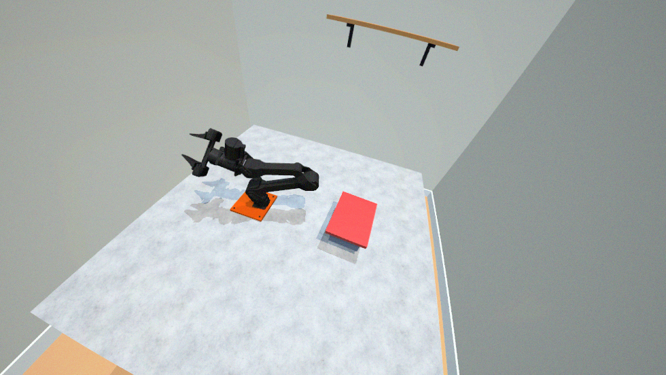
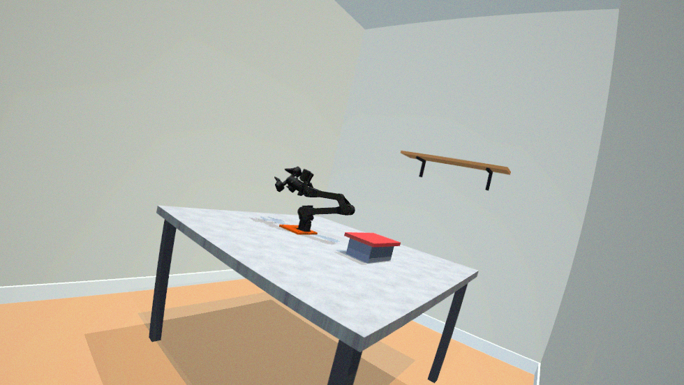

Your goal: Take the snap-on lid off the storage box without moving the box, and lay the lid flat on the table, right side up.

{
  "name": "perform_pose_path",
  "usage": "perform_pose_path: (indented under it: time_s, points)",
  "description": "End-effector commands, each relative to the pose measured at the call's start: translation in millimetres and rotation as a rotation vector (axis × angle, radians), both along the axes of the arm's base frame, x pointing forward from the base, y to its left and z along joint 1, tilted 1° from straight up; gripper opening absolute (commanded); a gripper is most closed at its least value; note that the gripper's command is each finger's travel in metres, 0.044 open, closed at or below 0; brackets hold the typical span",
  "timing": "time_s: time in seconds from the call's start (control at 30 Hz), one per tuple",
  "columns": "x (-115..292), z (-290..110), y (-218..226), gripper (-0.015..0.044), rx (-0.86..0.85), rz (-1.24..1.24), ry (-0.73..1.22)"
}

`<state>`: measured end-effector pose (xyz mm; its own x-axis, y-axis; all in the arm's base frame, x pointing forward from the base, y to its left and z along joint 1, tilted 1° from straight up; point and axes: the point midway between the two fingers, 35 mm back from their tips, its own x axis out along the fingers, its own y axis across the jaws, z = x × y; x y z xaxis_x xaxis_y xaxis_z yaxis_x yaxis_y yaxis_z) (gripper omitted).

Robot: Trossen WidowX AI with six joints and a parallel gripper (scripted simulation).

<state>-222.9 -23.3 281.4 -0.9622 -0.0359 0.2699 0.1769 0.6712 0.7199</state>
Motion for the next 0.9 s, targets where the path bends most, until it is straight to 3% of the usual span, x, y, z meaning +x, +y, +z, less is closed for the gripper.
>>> perform_pose_path:
  time_s: [0.0, 0.2, 0.43, 0.63, 0.87]
  points:
    - [0, 0, -2, 0.0374, 0.0, 0.01, -0.003]
    - [5, -3, -65, 0.0235, 0.05, 0.281, -0.078]
    - [27, -8, -126, 0.0235, 0.138, 0.532, -0.146]
    - [74, -14, -184, 0.0235, 0.259, 0.813, -0.183]
    - [132, -21, -223, 0.0235, 0.386, 1.066, -0.19]
